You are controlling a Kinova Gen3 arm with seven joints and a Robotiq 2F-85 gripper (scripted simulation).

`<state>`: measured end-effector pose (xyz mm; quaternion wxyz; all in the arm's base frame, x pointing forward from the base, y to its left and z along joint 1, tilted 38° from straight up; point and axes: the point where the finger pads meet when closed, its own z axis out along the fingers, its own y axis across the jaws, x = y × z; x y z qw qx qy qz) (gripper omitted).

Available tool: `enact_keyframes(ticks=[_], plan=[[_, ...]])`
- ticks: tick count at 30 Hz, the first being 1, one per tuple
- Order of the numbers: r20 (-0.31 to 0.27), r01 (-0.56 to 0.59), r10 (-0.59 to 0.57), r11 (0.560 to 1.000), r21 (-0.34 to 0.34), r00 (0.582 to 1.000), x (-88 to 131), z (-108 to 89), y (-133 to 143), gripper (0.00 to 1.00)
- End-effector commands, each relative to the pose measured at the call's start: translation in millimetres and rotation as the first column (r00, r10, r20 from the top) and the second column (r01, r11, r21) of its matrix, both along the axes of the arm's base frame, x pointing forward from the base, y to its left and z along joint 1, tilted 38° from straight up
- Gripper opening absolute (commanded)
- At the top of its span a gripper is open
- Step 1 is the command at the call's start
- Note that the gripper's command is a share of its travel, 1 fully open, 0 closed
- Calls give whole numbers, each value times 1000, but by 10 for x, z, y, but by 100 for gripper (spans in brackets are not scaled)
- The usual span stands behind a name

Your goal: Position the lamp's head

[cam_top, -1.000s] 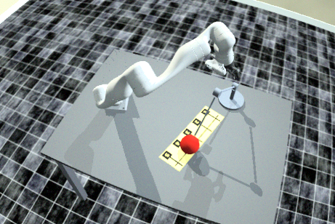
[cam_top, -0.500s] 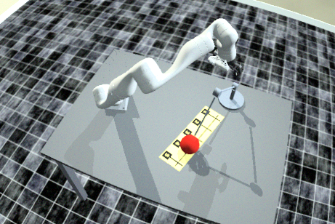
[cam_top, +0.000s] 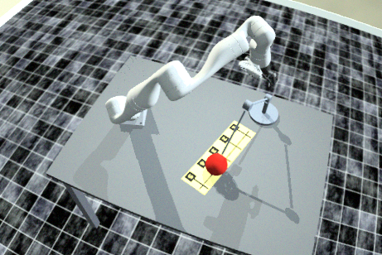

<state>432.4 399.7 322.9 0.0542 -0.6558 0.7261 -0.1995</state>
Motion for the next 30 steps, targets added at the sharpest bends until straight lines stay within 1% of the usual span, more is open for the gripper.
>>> enact_keyframes(ticks=[1,7,9,12,24,26,30], plan=[[-11,-3,2,999,-36,1000,-35,-73,117,100],[-13,25,-26,992,-124,1000,-31,-65,113,100],[-13,25,-26,992,-124,1000,-31,-65,113,100],[-11,40,-42,985,-166,999,-26,-45,95,100],[2,99,-104,939,-329,995,-5,33,22,100],[2,99,-104,939,-329,995,-5,33,22,100],[-1,96,-102,938,-332,995,23,-103,-24,100]])
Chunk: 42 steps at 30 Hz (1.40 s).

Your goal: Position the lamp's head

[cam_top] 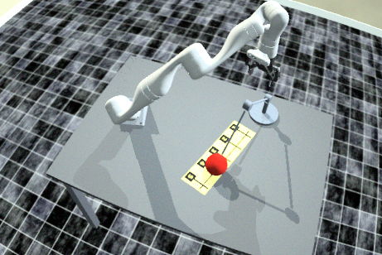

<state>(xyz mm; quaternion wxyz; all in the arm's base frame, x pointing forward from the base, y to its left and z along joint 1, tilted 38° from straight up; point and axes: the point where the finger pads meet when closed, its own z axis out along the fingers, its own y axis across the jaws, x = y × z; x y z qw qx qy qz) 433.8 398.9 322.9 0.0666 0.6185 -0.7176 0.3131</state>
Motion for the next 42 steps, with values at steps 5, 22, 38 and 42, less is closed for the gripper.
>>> enact_keyframes(ticks=[5,22,38,42], plan=[[-13,-5,4,1000,-18,1000,43,-273,-74,100],[-18,-9,9,1000,-22,1000,146,-668,-257,100],[-18,-11,11,1000,-21,1000,244,-964,-439,100],[-18,-12,11,1000,-21,1000,272,-1049,-492,100]])
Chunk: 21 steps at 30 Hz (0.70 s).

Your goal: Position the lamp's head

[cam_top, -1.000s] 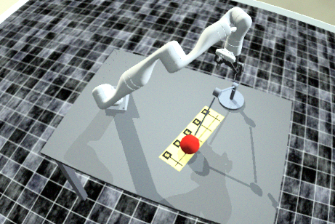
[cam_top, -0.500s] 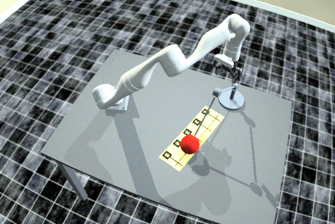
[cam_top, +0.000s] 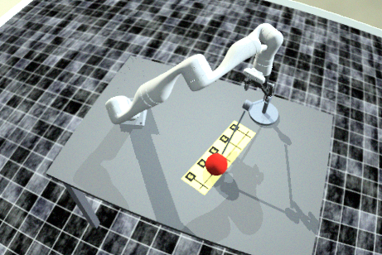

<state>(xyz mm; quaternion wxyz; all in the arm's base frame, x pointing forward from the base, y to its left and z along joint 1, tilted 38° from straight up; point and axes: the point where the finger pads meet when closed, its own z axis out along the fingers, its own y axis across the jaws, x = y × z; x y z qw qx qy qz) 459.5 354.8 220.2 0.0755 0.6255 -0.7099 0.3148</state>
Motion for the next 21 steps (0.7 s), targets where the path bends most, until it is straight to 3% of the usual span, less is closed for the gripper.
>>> enact_keyframes(ticks=[1,21], plan=[[-1,3,-3,1000,-3,1000,22,-44,-65,100],[0,0,0,1000,-2,1000,146,-396,-292,100]])
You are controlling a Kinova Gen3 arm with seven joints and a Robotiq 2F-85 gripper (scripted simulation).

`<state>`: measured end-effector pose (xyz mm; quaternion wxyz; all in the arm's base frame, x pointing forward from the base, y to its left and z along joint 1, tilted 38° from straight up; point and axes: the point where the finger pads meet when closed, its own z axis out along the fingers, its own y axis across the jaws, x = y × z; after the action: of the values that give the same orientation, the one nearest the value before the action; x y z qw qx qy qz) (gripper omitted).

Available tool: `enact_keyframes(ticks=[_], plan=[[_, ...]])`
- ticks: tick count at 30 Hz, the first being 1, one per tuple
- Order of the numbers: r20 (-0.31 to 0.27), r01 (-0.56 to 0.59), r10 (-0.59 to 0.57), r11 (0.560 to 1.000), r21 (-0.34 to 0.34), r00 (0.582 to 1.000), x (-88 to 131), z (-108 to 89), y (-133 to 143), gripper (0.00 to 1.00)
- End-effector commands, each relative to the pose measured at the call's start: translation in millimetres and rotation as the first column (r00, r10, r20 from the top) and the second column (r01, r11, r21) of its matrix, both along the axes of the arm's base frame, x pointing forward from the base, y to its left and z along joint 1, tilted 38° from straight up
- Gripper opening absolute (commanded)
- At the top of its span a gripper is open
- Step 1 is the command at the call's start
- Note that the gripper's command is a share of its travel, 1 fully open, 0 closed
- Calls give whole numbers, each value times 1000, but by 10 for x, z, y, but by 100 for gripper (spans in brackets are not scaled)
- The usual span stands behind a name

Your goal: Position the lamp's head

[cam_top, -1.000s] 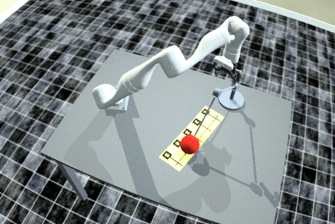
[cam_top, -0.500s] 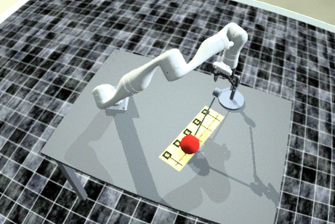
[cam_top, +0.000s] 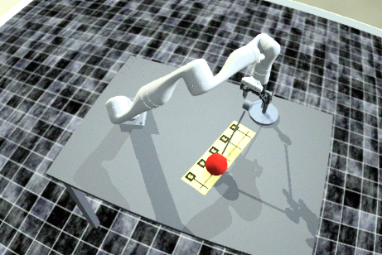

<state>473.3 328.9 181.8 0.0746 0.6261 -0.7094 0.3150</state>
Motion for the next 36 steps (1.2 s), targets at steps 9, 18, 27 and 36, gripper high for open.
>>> enact_keyframes(ticks=[9,18,27,36], plan=[[-2,6,-6,1000,-5,1000,19,-12,-70,100],[-3,9,-9,1000,-6,1000,29,-13,-102,100],[-3,8,-8,1000,-7,1000,27,-14,-98,0],[-3,8,-8,1000,-7,1000,26,-15,-96,0]])
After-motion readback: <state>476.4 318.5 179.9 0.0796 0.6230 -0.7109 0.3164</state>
